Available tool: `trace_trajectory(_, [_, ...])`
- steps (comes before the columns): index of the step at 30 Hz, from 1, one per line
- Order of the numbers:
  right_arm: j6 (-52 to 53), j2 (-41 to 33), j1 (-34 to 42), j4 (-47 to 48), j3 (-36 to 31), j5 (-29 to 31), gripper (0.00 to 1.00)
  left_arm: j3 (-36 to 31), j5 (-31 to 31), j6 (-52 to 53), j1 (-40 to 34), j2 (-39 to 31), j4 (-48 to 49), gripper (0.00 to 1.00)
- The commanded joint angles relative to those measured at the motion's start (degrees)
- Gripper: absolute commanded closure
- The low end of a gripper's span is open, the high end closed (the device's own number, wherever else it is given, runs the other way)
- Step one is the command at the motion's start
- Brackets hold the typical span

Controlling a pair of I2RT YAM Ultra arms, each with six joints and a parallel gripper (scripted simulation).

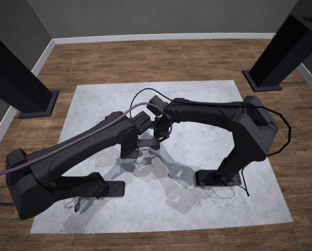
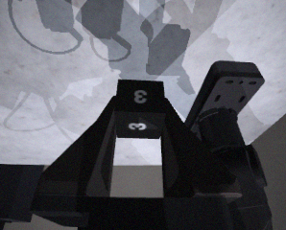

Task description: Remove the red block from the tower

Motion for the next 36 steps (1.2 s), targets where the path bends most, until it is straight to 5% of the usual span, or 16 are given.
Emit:
trace_trajectory(1, [-1.30, -5.01, -1.36, 1.00, -6.39, -0.14, 0.73, 1.19, 0.01, -0.04, -0.31, -1.48, -0.09, 0.73])
trace_trajectory(16, [-2.27, -21.60, -2.75, 3.96, -27.80, -0.54, 0.73, 1.19, 0.01, -0.04, -0.31, -1.48, -0.09, 0.73])
trace_trajectory(36, [-2.40, -20.48, -2.14, 9.40, -32.72, -0.51, 0.73, 1.19, 0.01, -0.04, -0.31, -1.48, -0.09, 0.73])
